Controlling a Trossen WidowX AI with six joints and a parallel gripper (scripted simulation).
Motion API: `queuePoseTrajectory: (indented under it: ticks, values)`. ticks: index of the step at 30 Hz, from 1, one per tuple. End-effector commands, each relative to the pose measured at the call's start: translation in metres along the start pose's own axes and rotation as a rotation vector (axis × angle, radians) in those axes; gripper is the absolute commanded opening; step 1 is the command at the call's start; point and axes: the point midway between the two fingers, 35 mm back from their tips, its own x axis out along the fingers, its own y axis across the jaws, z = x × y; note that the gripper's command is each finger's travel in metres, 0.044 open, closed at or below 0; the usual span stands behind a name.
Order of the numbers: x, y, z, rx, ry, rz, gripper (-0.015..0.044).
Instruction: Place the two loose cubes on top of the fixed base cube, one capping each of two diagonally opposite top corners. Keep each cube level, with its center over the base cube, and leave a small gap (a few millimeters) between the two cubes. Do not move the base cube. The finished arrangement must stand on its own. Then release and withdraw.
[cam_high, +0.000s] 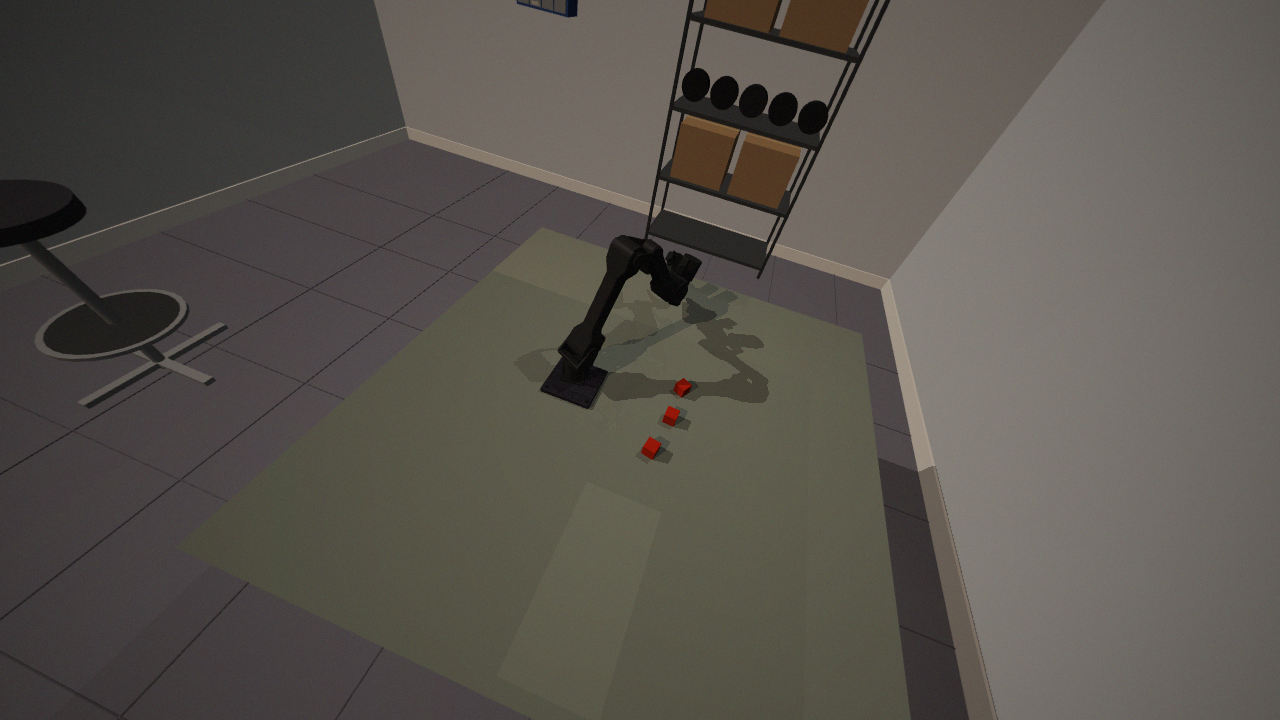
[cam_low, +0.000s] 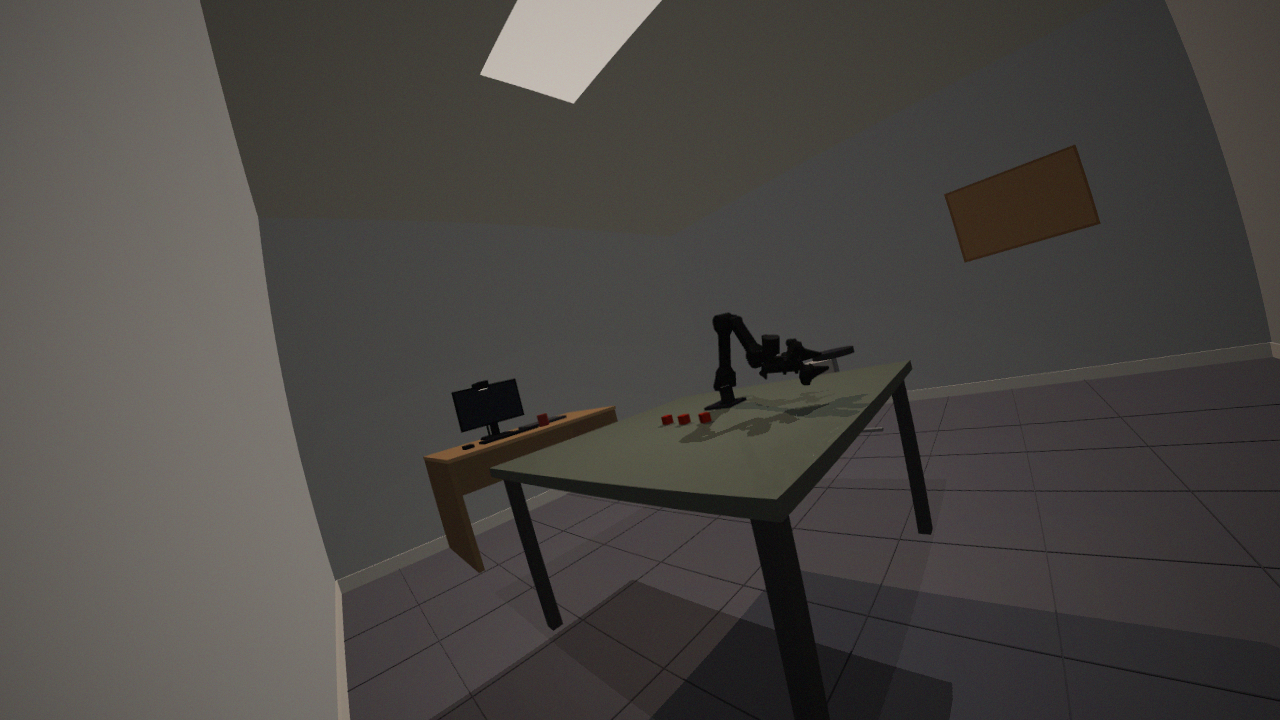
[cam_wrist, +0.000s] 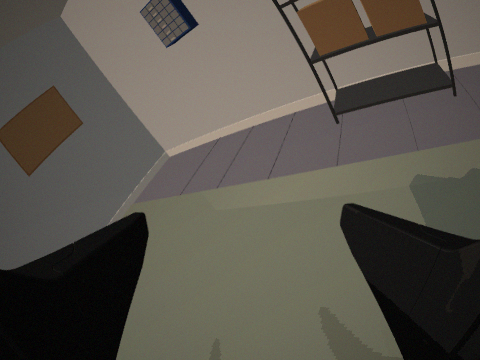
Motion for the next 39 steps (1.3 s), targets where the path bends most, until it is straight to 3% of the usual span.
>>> queuePoseTrajectory:
  ticks: [1, 5, 6, 24, 39]
  values:
    - [-0.001, 0.000, 0.001, -0.003, -0.001, -0.003, 0.0374]
    - [-0.022, -0.011, 0.013, -0.059, -0.027, -0.068, 0.0269]
    - [-0.029, -0.018, 0.016, -0.071, -0.031, -0.101, 0.0265]
    - [-0.195, -0.105, 0.028, -0.189, 0.109, -0.699, 0.0265]
    - [-0.345, -0.097, -0.014, -0.145, 0.473, -1.018, 0.0265]
